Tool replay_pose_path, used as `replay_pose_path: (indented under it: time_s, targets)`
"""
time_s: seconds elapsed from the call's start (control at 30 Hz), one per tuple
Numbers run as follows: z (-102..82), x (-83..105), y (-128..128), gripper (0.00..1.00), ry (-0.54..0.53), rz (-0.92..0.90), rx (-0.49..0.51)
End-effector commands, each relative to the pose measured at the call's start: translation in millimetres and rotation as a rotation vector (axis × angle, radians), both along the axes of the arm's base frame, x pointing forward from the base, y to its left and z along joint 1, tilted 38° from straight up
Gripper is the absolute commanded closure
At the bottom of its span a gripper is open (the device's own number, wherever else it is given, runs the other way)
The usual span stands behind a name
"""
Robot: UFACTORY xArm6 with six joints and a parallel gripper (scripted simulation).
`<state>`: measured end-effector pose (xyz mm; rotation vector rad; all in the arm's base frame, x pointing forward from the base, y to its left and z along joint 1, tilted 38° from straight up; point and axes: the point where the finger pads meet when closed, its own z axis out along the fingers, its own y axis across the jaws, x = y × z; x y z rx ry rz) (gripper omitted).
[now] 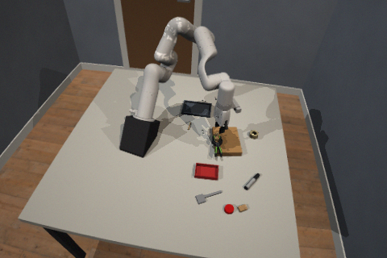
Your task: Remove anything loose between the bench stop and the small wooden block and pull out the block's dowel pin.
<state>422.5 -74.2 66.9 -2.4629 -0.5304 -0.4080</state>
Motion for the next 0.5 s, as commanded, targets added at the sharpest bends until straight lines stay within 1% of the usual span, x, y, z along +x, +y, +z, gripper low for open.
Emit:
replay_pose_path:
  time_s: [0.0,0.23,0.47]
  targets:
    - [3.9,-0.4,2.7,0.5,0.05,-0.061,0.006]
    - [9.9,-2.8,10.1,0.5,0.137,-0.175,0.031]
    - [12.6,-4.0,13.5,0.5,0.176,-0.226,0.042]
